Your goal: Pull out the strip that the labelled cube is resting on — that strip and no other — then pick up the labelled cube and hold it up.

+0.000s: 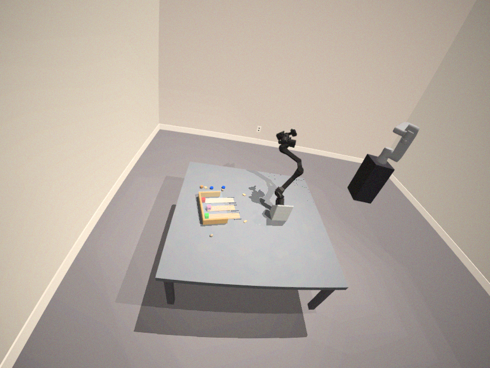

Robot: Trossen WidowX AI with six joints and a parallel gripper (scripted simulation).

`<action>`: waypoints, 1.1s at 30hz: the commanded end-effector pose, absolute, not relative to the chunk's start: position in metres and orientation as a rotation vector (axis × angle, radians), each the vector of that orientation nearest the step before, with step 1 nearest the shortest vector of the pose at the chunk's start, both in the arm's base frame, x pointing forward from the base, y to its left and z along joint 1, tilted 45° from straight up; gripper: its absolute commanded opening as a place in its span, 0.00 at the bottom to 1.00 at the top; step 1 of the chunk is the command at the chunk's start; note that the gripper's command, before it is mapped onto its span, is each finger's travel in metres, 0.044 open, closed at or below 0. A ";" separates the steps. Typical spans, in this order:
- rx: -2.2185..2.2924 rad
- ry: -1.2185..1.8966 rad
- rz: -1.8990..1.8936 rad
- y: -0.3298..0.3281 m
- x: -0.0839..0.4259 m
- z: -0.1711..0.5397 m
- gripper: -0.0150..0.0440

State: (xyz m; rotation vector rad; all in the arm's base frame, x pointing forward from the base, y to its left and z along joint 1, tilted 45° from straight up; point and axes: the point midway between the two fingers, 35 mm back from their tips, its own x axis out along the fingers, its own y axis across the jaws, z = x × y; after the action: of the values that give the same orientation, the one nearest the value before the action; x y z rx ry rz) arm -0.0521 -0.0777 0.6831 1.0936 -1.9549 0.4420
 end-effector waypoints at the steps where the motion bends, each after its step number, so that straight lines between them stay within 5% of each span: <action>1: 1.130 -1.800 0.258 -0.092 0.015 0.673 0.93; 19: 0.877 -0.865 -0.319 -0.049 0.284 0.521 0.93; 33: 0.257 -0.147 -0.366 0.058 0.365 0.319 0.93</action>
State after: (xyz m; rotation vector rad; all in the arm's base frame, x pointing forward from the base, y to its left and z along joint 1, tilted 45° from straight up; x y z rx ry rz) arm 0.3617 0.0383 0.3589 0.3959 -0.2688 -0.3795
